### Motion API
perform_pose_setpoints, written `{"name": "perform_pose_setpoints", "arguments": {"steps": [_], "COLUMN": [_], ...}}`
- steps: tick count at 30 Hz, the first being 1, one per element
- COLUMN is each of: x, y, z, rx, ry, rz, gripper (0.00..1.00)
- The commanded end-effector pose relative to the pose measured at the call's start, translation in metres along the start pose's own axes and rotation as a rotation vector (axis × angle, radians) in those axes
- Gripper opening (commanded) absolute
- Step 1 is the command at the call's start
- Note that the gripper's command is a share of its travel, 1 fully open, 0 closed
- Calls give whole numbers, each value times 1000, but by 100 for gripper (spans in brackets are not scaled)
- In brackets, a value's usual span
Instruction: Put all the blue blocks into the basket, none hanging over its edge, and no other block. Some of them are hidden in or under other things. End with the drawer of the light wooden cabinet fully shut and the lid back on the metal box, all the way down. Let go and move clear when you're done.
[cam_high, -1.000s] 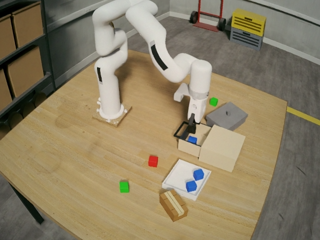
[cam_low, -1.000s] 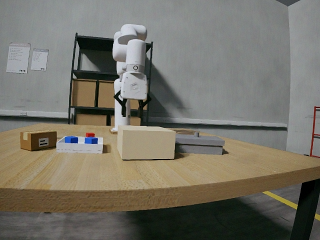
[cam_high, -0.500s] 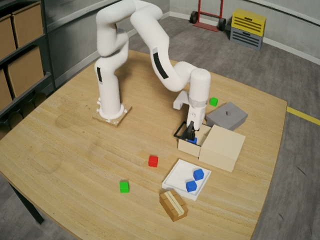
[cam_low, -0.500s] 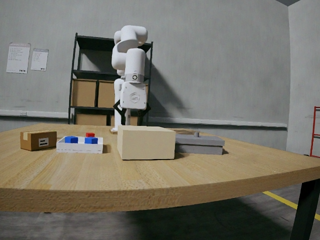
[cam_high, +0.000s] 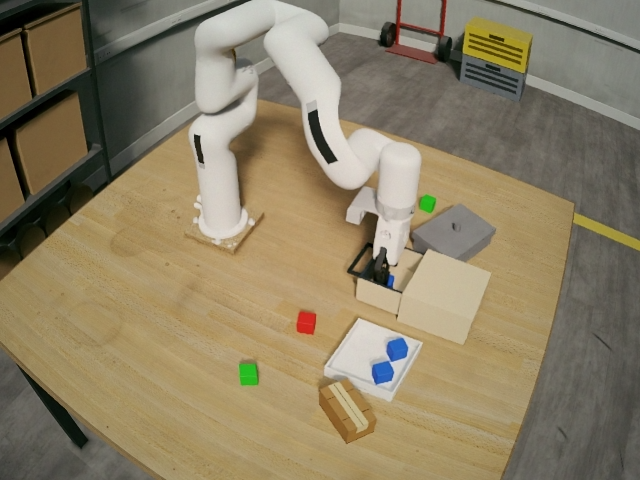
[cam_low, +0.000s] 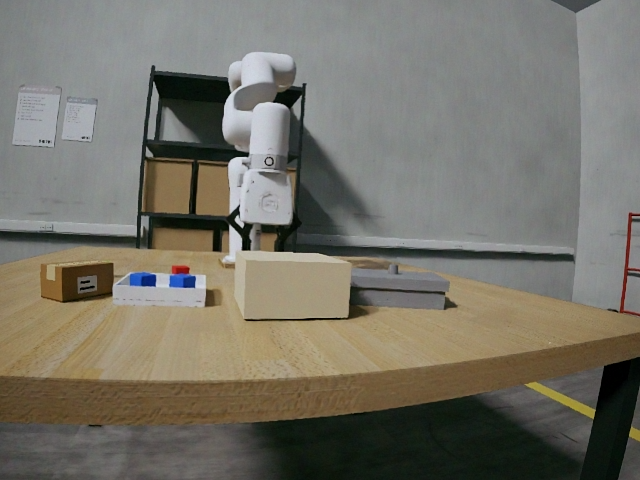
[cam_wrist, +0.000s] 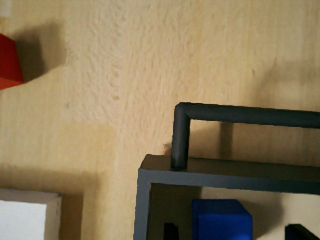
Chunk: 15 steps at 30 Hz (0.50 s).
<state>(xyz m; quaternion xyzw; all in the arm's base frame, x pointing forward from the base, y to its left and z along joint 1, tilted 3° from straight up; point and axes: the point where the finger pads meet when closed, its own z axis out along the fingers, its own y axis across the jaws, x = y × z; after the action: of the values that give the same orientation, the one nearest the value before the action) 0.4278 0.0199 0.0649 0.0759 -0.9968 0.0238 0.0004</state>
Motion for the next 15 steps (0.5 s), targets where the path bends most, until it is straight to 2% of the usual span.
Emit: {"name": "perform_pose_setpoints", "arguments": {"steps": [1,15], "x": [-1,-3], "y": [0,0], "z": [-1,-1], "rx": [0,0], "ry": [-4,-4], "rz": [0,0], "gripper": [62,62]}}
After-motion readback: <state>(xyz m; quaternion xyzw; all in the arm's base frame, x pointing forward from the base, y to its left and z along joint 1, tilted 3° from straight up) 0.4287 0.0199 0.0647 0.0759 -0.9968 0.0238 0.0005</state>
